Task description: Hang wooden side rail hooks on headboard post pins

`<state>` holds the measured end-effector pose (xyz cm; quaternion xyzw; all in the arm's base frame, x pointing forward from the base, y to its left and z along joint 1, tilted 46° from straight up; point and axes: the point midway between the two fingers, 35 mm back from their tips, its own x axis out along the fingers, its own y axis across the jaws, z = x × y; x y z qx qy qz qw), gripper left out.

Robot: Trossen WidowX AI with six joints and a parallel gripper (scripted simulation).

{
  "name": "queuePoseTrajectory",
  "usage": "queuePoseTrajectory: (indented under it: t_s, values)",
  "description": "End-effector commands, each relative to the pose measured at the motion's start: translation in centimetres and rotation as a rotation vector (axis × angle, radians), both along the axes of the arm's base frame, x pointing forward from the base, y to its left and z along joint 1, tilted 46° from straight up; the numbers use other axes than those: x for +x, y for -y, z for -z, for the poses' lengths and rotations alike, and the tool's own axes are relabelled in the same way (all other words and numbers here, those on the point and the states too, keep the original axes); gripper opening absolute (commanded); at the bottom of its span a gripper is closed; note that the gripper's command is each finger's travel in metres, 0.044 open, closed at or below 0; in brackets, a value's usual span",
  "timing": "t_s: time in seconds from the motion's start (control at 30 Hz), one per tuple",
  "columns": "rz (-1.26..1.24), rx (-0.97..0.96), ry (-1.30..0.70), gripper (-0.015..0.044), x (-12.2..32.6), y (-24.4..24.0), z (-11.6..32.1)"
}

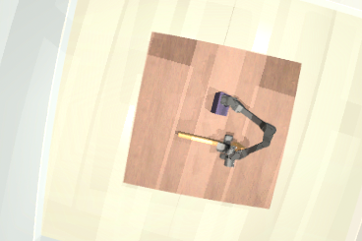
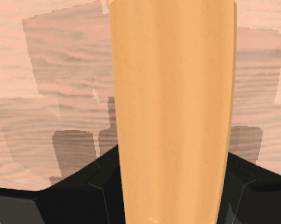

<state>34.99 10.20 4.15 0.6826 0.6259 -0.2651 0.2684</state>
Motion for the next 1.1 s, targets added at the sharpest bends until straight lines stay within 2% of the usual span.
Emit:
queuePoseTrajectory:
  t_s: [0.0, 1.07]
  values:
    - [0.007, 0.003, 0.004, 0.0000, 0.16, 0.07, -0.34]
    - [0.007, 0.003, 0.004, 0.0000, 0.22, -0.15, -0.62]
